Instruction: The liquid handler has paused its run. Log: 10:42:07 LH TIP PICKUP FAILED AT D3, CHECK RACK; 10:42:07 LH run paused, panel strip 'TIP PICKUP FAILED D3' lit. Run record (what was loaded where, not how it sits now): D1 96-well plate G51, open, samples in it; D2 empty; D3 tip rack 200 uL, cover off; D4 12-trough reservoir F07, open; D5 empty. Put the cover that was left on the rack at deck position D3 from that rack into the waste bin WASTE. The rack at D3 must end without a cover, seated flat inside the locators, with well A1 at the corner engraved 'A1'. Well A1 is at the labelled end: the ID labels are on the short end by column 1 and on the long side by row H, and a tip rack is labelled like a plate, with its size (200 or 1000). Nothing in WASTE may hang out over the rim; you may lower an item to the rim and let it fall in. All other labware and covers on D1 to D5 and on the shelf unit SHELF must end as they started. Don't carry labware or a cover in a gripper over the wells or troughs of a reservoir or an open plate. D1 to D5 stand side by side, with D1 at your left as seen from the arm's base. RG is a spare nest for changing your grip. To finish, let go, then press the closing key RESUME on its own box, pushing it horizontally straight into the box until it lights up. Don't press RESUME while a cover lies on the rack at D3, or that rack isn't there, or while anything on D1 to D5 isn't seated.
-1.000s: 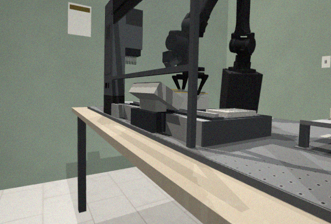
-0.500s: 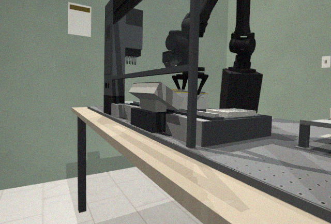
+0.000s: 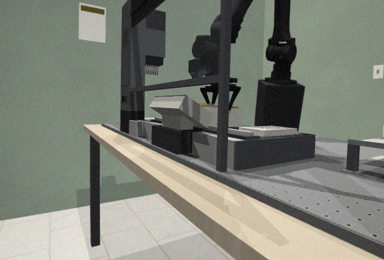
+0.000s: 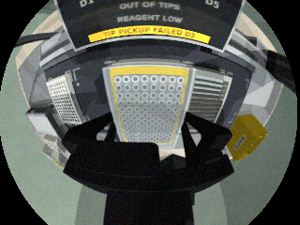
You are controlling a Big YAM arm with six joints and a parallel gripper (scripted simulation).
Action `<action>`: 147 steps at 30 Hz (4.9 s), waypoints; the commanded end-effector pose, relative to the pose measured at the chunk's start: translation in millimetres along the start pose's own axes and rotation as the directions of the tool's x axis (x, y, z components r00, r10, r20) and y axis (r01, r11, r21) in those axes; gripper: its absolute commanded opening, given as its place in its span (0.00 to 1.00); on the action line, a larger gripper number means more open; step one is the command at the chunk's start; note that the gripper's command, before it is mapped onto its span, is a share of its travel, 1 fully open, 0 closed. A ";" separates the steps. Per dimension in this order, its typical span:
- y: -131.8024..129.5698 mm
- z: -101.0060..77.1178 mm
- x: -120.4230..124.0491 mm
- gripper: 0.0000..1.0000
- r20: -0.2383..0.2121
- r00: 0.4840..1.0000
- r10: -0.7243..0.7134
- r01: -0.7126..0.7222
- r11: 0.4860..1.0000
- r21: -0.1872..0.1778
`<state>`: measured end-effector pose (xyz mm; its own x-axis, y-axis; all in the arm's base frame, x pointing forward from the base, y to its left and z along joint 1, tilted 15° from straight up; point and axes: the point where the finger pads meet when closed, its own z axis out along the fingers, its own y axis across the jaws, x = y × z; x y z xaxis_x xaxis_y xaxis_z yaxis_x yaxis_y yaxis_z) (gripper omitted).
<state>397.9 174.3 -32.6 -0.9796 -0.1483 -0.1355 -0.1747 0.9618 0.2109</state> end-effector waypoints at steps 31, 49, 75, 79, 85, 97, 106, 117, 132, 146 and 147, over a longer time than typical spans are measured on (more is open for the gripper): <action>-1.3 7.3 -0.6 0.00 0.004 1.000 0.018 -0.018 1.000 0.004; -0.5 -37.2 -18.7 0.00 0.049 0.999 0.006 -0.006 1.000 -0.003; 2.0 -80.8 -25.3 0.00 0.064 0.998 0.000 0.001 1.000 -0.008; 3.8 -87.5 -24.8 0.00 0.064 0.998 -0.004 0.005 1.000 -0.009; 5.1 -94.3 -24.5 0.00 0.064 0.998 -0.007 0.008 1.000 -0.009; 2.8 -116.0 -24.7 0.00 0.067 0.998 -0.002 0.003 1.000 -0.008; 2.3 -128.4 -24.6 0.00 0.069 0.998 -0.001 0.002 1.000 -0.007; 2.4 -146.1 -24.1 0.00 0.070 0.998 -0.002 0.002 1.000 -0.007; 2.5 -170.7 -23.3 0.00 0.072 0.997 -0.002 0.003 1.000 -0.007; 3.0 -156.8 -12.5 0.00 0.038 0.999 0.003 -0.003 1.000 -0.002; 3.6 -154.5 5.8 0.00 0.018 1.000 -0.010 0.010 1.000 -0.002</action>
<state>383.1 140.3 107.6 -0.9818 -0.1277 -0.1405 -0.1558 0.9649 0.2115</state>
